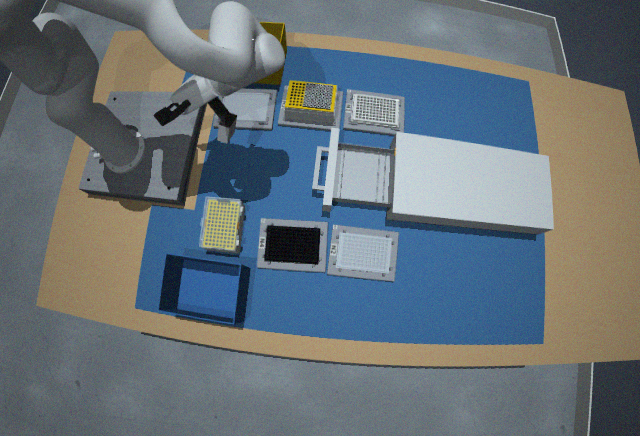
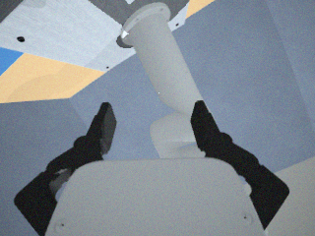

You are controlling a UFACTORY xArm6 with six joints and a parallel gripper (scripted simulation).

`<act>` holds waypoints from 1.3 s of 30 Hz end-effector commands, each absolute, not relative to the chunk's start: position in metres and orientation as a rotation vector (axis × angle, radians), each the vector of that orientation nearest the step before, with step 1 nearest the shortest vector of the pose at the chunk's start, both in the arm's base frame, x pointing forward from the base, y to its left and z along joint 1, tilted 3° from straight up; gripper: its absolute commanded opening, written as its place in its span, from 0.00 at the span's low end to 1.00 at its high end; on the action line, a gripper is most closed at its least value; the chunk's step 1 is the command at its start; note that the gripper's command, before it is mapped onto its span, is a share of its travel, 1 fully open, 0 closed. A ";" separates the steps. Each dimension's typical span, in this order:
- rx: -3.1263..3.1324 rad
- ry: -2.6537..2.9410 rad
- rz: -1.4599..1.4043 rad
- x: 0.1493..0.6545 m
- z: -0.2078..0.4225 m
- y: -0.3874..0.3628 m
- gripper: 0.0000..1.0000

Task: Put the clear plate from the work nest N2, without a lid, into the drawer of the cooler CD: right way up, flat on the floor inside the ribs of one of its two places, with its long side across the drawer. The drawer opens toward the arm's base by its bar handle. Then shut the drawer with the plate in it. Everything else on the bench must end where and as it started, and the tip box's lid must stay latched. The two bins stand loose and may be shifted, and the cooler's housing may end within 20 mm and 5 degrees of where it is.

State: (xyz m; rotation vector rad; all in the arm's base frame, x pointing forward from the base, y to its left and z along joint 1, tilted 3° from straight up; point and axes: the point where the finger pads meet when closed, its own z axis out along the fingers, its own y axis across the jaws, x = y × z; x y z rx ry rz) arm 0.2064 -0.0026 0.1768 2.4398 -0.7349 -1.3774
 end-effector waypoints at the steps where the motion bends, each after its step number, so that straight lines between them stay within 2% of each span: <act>1: 2.442 -0.736 -1.374 0.207 0.177 -0.003 1.00; 17: 2.442 -0.736 -1.374 0.207 0.177 -0.003 1.00; 39: 2.932 -0.617 -0.879 0.296 0.158 -0.029 1.00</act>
